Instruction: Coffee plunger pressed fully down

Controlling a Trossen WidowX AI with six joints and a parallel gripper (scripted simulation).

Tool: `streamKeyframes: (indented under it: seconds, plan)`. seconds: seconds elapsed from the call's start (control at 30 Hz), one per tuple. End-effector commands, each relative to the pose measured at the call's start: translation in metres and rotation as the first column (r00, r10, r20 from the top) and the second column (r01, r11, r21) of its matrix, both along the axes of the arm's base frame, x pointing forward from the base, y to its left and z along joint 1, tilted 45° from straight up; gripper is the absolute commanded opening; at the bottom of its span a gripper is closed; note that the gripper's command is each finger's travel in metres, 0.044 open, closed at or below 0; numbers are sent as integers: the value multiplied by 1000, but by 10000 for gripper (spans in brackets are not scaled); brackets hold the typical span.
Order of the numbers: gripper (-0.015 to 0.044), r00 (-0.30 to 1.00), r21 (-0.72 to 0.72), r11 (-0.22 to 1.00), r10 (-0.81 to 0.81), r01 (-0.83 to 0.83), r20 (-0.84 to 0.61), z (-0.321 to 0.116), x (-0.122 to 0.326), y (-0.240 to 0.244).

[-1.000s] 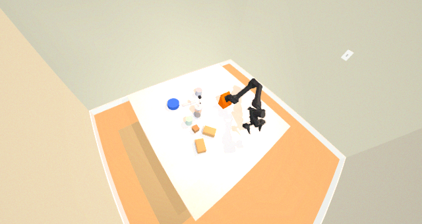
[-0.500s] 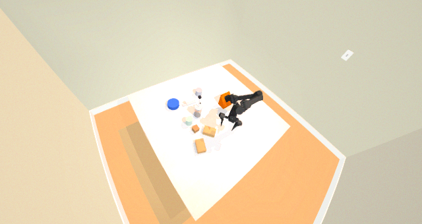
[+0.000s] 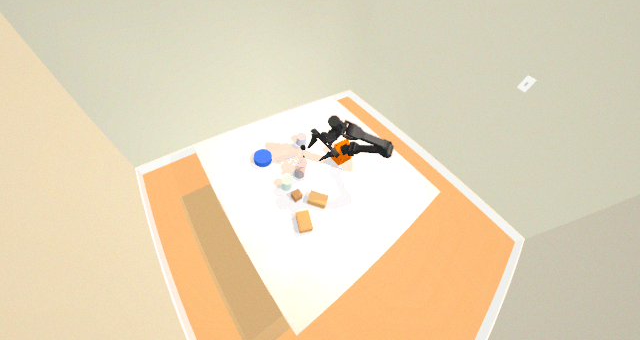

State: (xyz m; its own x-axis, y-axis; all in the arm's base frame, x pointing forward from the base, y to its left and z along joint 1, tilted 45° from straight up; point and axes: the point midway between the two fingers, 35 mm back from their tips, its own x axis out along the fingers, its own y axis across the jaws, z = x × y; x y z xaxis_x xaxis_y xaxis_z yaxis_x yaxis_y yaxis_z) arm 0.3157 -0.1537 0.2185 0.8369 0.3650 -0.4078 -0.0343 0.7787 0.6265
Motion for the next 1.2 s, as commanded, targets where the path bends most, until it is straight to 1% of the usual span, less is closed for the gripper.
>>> streamKeyframes:
  seconds: [0.0, 0.1, 0.17, 0.3, 0.47, 0.7, 1.17]
  plan:
    - [440, 990, 65, 988, -140, 142, -27, -24, -27, -61]
    - [440, 979, 94, 975, -201, 204, -37, -35, -42, -85]
    - [440, 978, 96, 973, -206, 208, -38, -36, -43, -86]
    - [440, 978, 95, 974, -205, 208, -39, -50, -41, -73]
    - [440, 978, 96, 973, -206, 208, -37, -77, -39, -45]
    - [440, 978, 96, 973, -206, 209, -37, -79, -36, -44]
    - [440, 978, 94, 974, -205, 208, -39, -88, -16, -40]
